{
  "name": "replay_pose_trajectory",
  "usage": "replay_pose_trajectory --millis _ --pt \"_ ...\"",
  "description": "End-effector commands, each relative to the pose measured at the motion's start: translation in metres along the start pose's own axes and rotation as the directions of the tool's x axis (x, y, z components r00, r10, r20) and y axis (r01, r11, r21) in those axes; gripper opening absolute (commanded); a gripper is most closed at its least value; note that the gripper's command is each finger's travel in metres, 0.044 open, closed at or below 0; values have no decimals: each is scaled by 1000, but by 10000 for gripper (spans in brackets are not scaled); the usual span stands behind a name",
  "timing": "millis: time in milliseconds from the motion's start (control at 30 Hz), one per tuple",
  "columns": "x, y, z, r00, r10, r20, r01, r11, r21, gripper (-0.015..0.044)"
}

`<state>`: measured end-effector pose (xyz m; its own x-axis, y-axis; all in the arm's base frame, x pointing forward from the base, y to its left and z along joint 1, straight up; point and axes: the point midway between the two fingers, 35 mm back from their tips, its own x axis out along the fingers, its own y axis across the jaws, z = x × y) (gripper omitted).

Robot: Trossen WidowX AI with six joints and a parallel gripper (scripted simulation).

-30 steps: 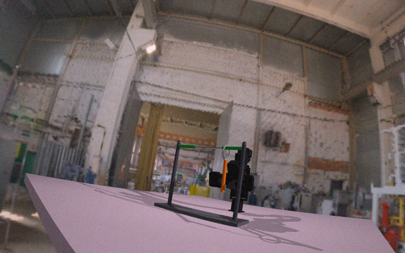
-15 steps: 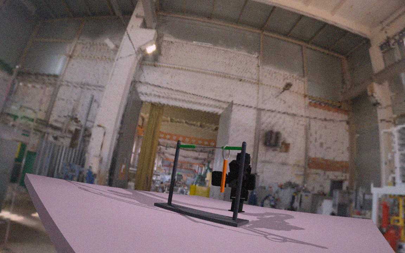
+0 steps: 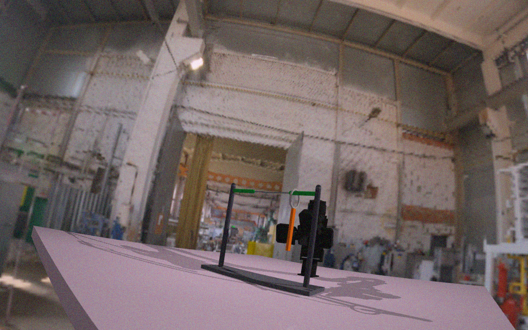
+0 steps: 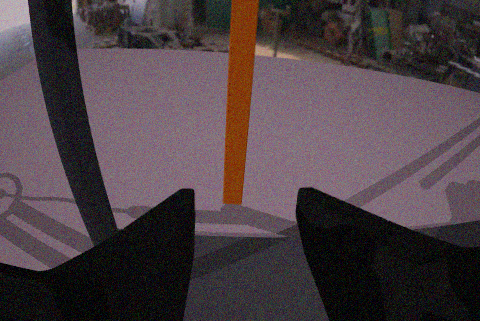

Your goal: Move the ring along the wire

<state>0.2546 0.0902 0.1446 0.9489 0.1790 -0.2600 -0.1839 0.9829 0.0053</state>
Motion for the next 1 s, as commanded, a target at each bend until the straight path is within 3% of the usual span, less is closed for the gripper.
replay_pose_trajectory --millis 0,333,967 --pt "-1 0 0 1000 0 0 0 1000 0 186" --pt "-43 -2 -2 1000 0 -2 0 1000 0 440" --pt "-43 -2 -2 1000 0 -2 0 1000 0 440"
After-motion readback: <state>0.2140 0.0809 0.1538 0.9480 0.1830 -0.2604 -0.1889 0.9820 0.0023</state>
